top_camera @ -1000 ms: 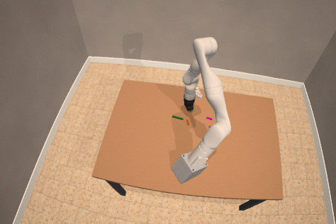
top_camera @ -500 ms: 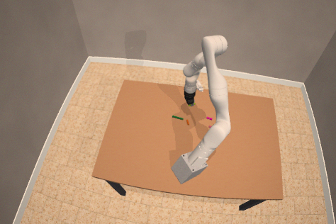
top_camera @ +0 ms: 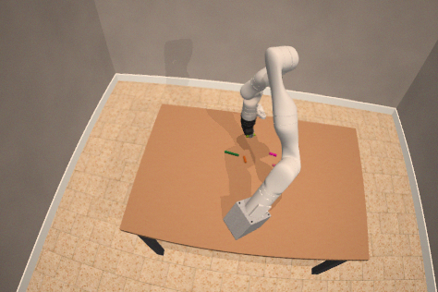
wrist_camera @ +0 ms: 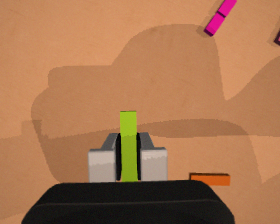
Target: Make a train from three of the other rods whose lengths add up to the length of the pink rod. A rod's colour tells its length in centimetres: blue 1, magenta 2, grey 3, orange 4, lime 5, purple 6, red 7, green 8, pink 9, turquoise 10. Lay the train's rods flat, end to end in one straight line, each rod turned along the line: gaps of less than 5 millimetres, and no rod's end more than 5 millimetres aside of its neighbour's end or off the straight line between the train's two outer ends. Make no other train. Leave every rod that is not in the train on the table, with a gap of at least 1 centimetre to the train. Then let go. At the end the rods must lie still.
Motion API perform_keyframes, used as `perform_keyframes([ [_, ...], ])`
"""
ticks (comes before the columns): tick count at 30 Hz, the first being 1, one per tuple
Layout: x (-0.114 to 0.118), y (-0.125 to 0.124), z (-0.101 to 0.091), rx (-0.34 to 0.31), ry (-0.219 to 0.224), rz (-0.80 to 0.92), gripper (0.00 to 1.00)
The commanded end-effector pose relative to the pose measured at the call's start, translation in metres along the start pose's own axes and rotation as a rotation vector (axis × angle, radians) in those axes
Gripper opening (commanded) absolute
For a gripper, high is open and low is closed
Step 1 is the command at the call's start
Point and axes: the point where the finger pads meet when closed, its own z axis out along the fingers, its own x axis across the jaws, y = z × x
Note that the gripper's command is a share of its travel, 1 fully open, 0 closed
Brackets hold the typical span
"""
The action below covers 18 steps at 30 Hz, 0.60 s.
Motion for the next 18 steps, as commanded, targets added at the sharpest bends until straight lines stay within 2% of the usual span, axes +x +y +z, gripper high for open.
perform_keyframes([
  [1,0.012,-0.018,-0.001,0.001,0.001,0.119,0.24],
  [6,0.049,-0.059,-0.001,0.002,0.0,0.498,0.24],
  [8,0.059,-0.069,-0.002,0.003,-0.001,0.597,0.24],
  [18,0.063,-0.072,-0.002,0.003,-0.002,0.638,0.24],
])
